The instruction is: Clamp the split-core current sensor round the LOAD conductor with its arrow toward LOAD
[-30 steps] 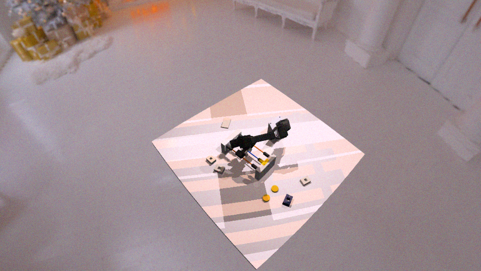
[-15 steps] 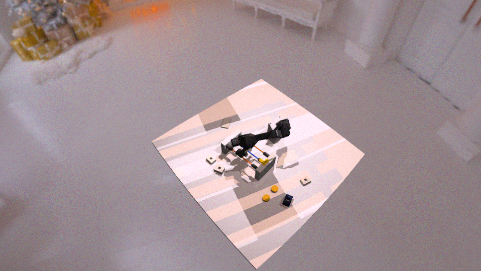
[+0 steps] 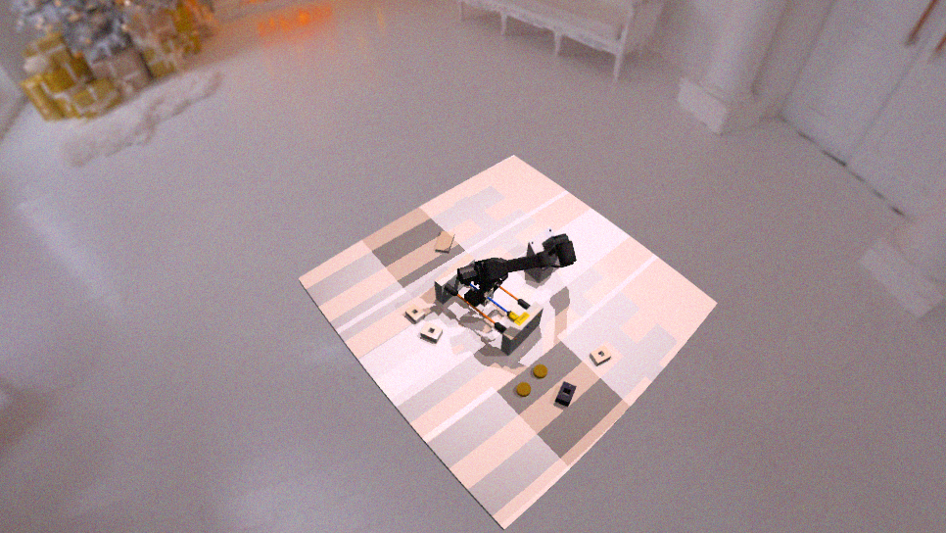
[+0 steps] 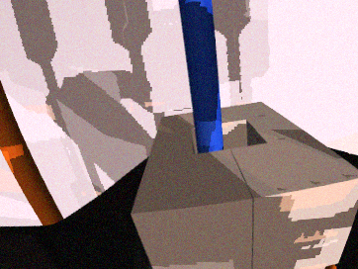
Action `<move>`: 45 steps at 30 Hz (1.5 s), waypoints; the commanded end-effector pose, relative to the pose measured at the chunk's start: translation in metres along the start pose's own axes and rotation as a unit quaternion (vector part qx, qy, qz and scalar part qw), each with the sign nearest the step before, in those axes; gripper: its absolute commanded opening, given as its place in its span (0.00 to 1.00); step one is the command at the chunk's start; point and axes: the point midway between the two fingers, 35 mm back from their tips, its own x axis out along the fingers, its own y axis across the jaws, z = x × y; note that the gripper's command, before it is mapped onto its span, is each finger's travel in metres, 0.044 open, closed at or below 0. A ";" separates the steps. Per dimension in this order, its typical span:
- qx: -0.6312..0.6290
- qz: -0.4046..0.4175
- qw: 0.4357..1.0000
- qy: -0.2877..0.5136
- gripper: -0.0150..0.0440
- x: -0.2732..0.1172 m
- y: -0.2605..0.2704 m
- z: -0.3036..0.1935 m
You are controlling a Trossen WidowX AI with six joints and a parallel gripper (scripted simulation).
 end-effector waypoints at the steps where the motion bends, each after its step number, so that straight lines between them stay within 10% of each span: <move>1: -0.001 -0.002 1.000 -0.001 0.25 0.000 0.000 0.000; 21: -0.001 0.017 1.000 -0.001 0.25 0.005 0.006 0.000; 32: -0.002 0.018 1.000 -0.003 0.72 0.000 0.007 0.001; 45: -0.002 0.018 1.000 -0.003 0.72 0.000 0.007 0.001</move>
